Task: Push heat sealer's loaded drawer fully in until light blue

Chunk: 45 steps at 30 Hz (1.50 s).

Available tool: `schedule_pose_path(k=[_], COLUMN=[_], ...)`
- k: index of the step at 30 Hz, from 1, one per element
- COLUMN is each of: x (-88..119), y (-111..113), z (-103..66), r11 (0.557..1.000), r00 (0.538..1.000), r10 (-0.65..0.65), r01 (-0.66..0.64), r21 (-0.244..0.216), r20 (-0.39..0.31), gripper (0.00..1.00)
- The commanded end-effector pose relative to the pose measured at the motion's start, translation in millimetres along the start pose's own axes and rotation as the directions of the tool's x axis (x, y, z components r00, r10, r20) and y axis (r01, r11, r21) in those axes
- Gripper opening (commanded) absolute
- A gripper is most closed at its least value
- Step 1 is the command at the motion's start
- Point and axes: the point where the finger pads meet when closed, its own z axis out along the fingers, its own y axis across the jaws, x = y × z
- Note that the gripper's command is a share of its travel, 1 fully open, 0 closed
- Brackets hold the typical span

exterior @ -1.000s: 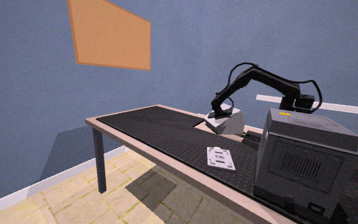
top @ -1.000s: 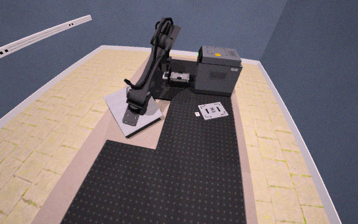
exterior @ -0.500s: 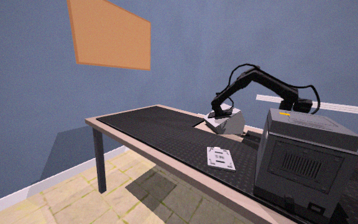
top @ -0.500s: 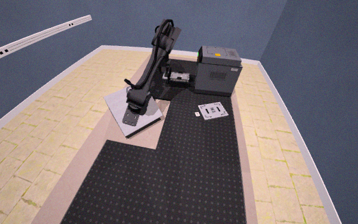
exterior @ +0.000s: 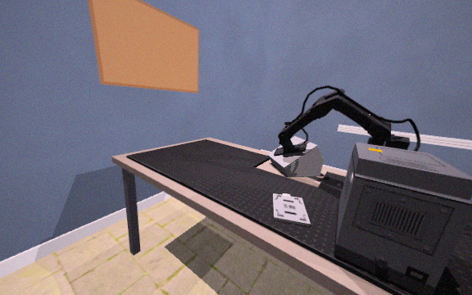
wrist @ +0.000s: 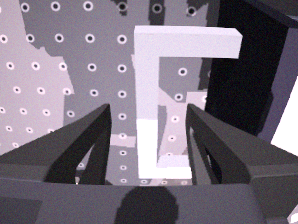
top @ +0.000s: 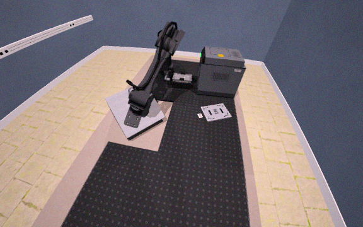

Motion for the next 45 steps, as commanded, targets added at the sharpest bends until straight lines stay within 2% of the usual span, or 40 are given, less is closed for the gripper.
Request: schedule_pose_path(k=[1, 45], x=[-10.3, -11.9], y=[0.0, -0.4], z=[-11.5, -13.4], r11=[1.0, 1.0], r00=[0.998, 0.998], r10=[-0.008, -0.005], r01=[0.007, 0.004], r21=[0.021, 0.018], r20=[0.055, 0.059], gripper=[0.45, 0.45])
